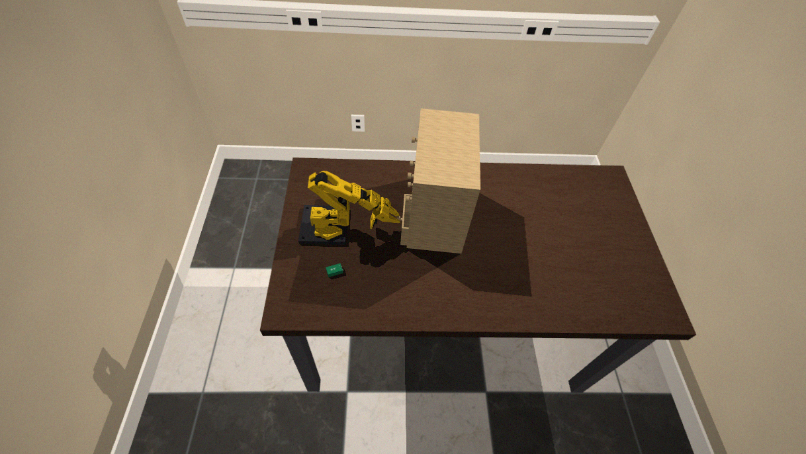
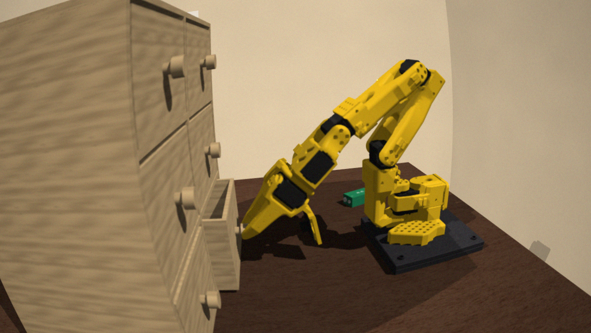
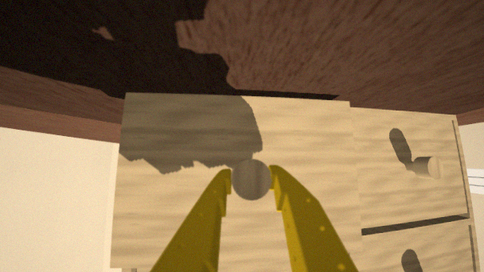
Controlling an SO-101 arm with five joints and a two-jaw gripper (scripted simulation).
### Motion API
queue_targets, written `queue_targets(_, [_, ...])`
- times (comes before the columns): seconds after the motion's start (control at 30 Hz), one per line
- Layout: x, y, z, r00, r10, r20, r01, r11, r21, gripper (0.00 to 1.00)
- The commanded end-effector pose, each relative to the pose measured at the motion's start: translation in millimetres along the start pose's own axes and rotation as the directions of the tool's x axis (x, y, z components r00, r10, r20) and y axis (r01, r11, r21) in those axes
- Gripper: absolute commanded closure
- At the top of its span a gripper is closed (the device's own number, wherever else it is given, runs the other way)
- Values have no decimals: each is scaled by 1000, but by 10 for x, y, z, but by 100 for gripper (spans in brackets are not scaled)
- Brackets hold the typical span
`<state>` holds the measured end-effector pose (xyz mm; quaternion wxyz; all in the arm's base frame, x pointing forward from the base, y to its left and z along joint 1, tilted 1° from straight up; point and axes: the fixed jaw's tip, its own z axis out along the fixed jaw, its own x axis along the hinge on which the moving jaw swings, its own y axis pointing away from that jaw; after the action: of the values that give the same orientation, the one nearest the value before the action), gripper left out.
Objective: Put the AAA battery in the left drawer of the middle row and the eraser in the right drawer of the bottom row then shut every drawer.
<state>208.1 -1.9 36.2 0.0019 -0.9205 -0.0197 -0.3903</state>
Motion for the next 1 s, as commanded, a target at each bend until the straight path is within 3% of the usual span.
queue_targets(0.0, [42,-12,39,1000,13,-3,-13,1000,7,100])
queue_targets(0.97, [169,14,176,1000,21,-2,-21,1000,-1,100])
